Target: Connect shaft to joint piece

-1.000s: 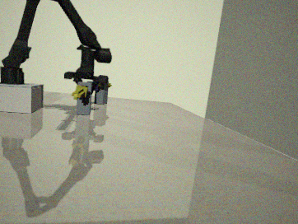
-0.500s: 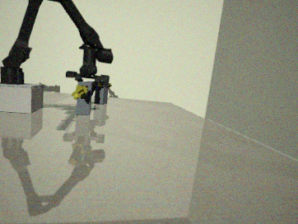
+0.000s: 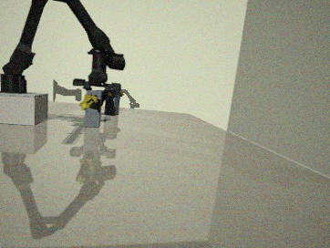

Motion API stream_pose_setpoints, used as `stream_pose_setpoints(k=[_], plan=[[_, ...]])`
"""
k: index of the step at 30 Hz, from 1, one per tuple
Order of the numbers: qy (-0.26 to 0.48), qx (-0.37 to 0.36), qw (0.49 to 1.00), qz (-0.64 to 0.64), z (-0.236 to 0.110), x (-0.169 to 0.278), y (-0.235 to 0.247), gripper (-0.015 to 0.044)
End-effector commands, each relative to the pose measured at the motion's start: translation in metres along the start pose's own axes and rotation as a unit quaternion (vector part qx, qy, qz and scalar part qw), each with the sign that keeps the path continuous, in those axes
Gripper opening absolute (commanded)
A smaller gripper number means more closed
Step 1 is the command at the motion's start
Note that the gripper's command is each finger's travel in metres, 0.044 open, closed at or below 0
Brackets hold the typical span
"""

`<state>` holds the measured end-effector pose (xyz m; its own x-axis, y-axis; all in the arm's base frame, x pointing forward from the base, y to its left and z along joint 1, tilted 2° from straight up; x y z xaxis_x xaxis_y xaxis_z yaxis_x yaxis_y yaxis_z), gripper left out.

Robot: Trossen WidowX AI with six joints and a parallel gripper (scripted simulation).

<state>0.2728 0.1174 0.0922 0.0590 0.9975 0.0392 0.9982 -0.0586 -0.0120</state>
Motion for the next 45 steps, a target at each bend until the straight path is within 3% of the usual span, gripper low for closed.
stream_pose_setpoints(k=[1, 3, 5, 16, 30, 37, 45], plan=[[0.0, 0.0, 1.0, 0.0, 0.0, 0.0, 0.0, 0.0105], [0.0, 0.0, 1.0, 0.0, 0.0, 0.0, 0.0, 0.0147], [0.0, 0.0, 1.0, 0.0, 0.0, 0.0, 0.0, 0.0147], [0.0, 0.0, 1.0, 0.0, 0.0, 0.0, 0.0, 0.0436], [0.003, 0.0, 1.0, 0.0, -0.001, -0.001, 0.0, 0.044], [0.091, 0.001, 0.996, 0.002, -0.026, -0.022, 0.0, 0.044], [0.093, -0.001, 0.996, -0.001, -0.027, -0.021, 0.0, 0.044]])
Point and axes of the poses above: the point midway between the two fingers, 35 mm back from their tips, its own z axis out along the fingers, its own y axis across the jaws, x = y × z, the point moved 9 cm from there along -z, back along the fingers, and after that the axes turned 1 degree about z, right-handed, at the moved point
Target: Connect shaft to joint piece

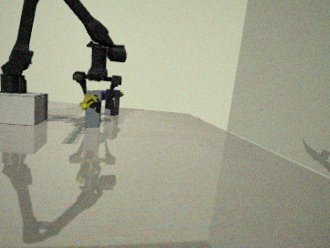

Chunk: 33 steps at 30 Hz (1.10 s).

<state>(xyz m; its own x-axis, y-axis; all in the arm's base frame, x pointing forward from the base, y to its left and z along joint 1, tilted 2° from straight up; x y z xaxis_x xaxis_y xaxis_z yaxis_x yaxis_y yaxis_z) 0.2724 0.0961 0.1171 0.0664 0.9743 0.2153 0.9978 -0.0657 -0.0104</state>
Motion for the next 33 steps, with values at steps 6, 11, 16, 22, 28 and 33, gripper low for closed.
stream_pose_setpoints(k=[6, 11, 16, 22, 28, 33], plan=[[-0.007, 0.002, 0.995, -0.096, -0.016, 0.006, 0.004, 0.044], [-0.017, 0.005, 0.983, -0.18, -0.029, 0.013, 0.006, 0.044], [-0.027, 0.009, 0.964, -0.263, -0.043, 0.019, 0.008, 0.044], [-0.038, 0.015, 0.932, -0.359, -0.06, 0.025, 0.008, 0.044], [-0.047, 0.024, 0.891, -0.45, -0.077, 0.032, 0.008, 0.044], [-0.054, 0.034, 0.85, -0.522, -0.092, 0.037, 0.007, 0.044]])
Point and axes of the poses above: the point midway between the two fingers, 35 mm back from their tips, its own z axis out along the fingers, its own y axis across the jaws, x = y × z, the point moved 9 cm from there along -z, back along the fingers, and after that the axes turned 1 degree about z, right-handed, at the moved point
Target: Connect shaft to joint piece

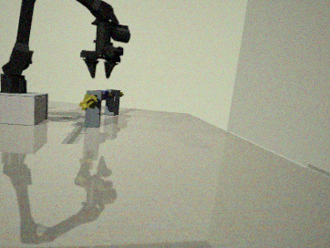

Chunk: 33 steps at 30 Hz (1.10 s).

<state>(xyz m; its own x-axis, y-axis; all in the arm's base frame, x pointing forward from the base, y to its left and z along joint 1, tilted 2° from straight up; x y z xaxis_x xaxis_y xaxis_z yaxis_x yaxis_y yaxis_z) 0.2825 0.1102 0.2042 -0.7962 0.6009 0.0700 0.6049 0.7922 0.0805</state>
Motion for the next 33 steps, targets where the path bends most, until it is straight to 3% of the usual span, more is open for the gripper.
stream_pose_setpoints(k=[1, 14, 25, 33], plan=[[-0.006, 0.008, 0.997, -0.074, -0.013, 0.003, 0.002, 0.044], [-0.012, 0.034, 0.958, -0.283, -0.052, 0.013, 0.004, 0.044], [-0.011, 0.033, 0.958, -0.285, -0.052, 0.013, 0.004, 0.044], [-0.026, 0.04, 0.972, -0.228, -0.048, -0.006, -0.009, 0.023]])
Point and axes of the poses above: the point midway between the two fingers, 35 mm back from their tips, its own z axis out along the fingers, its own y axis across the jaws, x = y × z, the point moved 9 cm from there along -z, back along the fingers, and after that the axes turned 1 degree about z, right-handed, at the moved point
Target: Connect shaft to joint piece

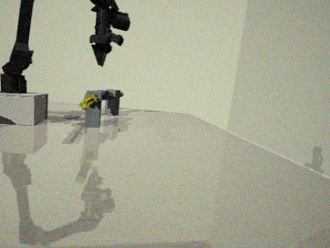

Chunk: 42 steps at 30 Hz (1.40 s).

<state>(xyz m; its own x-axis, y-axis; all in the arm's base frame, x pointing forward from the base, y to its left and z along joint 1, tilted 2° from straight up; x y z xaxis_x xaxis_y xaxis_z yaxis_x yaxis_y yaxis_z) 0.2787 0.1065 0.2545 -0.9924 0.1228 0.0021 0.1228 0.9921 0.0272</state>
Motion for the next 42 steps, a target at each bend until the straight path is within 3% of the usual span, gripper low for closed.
stream_pose_setpoints(k=[1, 9, 25, 42], plan=[[-0.004, 0.006, 0.999, 0.045, 0.005, -0.007, -0.015, 0.0204], [-0.001, 0.001, 0.984, 0.179, 0.019, -0.026, -0.063, 0.0], [-0.003, 0.012, 0.915, 0.403, 0.05, -0.039, -0.163, 0.0], [-0.006, 0.012, 0.767, 0.641, 0.081, -0.018, -0.264, 0.0]])
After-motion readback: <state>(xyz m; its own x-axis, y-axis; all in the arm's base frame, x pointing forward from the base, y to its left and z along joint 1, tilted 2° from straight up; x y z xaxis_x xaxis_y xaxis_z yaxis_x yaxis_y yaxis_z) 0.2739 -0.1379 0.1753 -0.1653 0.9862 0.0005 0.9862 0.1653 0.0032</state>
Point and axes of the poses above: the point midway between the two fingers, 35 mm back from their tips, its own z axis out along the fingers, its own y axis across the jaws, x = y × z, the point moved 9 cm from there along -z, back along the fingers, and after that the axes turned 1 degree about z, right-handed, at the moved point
